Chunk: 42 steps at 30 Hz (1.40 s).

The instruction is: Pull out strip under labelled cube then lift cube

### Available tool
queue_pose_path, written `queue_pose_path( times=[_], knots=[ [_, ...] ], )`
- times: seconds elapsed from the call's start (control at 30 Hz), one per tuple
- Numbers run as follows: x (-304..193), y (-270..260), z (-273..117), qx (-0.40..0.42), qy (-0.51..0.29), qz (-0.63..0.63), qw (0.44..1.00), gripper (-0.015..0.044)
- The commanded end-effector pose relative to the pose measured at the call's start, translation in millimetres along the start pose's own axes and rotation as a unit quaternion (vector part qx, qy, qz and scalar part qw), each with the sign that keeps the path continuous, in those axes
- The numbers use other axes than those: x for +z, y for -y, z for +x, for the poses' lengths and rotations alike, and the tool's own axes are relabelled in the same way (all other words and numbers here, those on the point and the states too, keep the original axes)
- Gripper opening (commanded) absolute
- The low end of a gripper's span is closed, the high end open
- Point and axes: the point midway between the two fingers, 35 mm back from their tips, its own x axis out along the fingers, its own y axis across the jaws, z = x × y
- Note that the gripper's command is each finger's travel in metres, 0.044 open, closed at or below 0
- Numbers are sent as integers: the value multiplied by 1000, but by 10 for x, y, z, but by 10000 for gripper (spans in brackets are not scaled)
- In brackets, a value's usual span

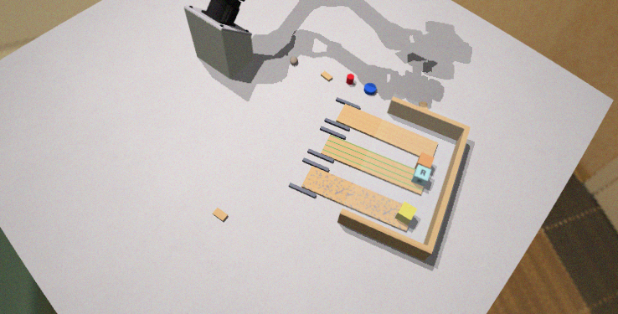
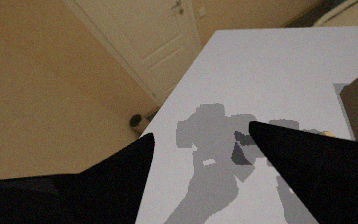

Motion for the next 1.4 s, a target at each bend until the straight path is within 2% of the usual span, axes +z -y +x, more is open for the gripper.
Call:
queue_pose_path(
  times=[0.0, 0.17, 0.37, 0.63, 1.17, 1.37],
  knots=[
    [-17, 617, -160, -61, 13, 1, 998, 400],
    [-124, 1397, -513, -142, 27, 13, 989, 400],
    [-415, 2204, -1114, -235, 44, 40, 970, 400],
    [-981, 2826, -1891, -329, 62, 88, 938, 400],
    [-995, 2834, -1906, -330, 62, 89, 938, 400],
    [-940, 3118, -1742, -331, -19, 96, 938, 242]
  ],
)
